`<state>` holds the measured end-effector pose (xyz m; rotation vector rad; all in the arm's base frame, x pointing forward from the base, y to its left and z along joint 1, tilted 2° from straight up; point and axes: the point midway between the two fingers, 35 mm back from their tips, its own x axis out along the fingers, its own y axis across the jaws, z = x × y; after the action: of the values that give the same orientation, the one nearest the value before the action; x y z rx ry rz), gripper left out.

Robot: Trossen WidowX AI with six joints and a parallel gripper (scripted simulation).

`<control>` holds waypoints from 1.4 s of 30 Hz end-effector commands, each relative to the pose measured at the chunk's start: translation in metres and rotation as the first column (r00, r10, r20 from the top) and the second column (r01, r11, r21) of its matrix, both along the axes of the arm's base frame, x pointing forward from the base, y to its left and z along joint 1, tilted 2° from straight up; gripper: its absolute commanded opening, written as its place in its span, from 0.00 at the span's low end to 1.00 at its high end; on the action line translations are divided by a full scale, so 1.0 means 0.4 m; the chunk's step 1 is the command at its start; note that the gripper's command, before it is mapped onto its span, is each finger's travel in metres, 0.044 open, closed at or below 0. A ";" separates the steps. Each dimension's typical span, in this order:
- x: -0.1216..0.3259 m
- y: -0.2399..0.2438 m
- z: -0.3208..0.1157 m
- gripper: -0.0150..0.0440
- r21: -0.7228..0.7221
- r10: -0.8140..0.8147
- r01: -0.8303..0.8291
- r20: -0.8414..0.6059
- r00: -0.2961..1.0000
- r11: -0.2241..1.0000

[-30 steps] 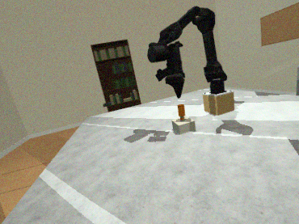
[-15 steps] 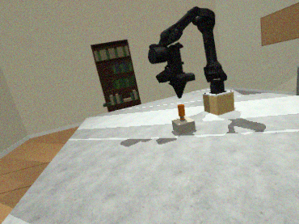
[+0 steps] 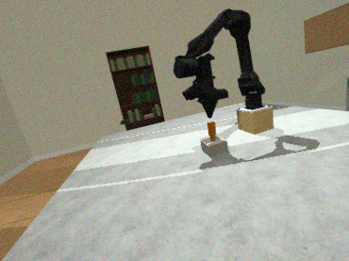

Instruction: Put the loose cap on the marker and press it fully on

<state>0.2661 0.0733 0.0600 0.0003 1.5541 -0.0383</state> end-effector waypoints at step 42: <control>0.001 0.005 0.170 0.57 0.001 0.000 0.000 0.003 1.000 1.000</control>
<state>0.2671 0.0754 0.1264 -0.0012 1.5499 -0.0336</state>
